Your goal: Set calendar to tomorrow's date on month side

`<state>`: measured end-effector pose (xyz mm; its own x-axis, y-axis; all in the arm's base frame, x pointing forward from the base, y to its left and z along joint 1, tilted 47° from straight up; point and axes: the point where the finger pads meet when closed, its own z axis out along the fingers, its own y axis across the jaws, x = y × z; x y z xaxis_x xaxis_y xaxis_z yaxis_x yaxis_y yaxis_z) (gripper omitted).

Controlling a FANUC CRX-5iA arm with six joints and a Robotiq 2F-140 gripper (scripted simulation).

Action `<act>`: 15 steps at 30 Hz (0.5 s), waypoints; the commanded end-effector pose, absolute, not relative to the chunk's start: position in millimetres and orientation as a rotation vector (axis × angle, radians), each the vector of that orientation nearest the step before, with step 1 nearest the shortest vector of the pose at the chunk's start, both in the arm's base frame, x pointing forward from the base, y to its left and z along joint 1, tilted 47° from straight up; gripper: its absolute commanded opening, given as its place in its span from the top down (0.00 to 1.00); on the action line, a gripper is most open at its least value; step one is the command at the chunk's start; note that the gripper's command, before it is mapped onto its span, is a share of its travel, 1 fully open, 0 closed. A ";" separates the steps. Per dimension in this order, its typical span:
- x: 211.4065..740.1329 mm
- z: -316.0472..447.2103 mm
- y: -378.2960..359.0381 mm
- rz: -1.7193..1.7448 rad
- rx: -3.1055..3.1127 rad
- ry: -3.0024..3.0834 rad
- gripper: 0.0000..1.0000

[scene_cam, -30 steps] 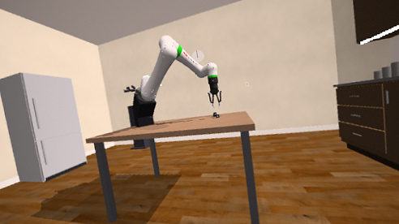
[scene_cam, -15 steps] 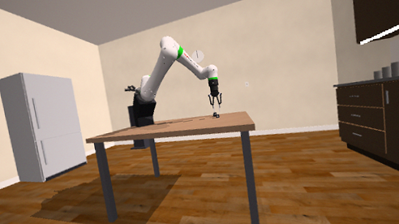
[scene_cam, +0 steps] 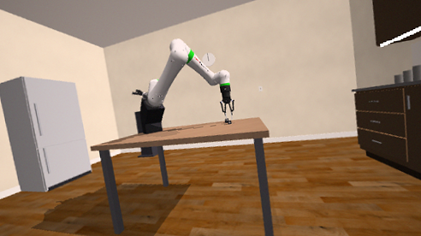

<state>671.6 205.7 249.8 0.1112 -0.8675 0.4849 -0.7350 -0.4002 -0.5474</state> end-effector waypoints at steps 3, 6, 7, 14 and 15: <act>673.3 248.3 205.2 -1.162 -2.208 1.613 0.65; 673.8 247.8 205.0 -1.162 -2.208 1.613 0.65; 673.8 247.7 204.9 -1.162 -2.208 1.613 0.65; 673.9 247.6 204.9 -1.162 -2.208 1.613 0.65; 673.9 247.6 204.9 -1.162 -2.208 1.613 0.65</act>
